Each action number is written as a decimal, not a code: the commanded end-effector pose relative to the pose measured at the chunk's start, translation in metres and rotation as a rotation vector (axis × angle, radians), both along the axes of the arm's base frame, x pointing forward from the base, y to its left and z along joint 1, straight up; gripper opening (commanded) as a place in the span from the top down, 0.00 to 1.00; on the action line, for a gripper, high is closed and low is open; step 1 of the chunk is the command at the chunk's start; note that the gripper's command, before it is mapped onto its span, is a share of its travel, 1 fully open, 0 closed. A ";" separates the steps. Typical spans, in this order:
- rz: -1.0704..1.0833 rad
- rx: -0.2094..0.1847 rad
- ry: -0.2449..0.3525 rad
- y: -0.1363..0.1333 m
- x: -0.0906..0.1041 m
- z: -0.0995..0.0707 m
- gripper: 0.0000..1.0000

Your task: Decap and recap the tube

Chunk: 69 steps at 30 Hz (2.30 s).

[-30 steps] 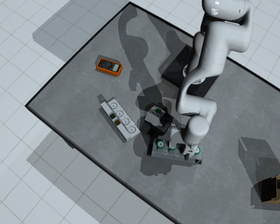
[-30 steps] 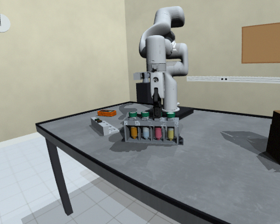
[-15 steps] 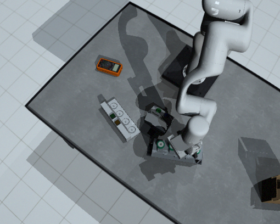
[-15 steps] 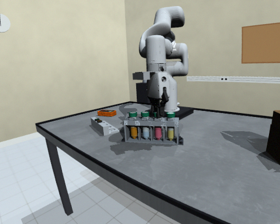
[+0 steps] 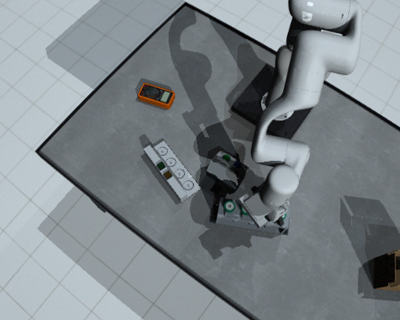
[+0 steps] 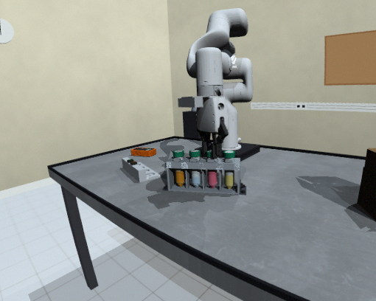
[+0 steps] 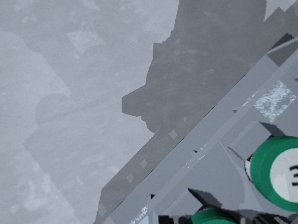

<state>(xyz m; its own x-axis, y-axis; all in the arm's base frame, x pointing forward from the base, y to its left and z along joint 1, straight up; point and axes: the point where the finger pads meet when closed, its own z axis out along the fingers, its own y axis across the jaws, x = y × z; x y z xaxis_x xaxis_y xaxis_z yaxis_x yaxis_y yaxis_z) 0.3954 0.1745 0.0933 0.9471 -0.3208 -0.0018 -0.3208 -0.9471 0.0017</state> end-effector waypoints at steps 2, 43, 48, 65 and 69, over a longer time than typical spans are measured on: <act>-0.083 0.003 -0.006 0.001 0.002 0.002 0.54; -1.571 0.003 -0.004 0.001 0.002 0.002 1.00; -1.570 0.003 -0.004 0.001 0.002 0.002 1.00; -1.071 0.003 -0.005 0.001 0.002 0.002 1.00; -0.975 0.003 -0.005 0.001 0.002 0.002 1.00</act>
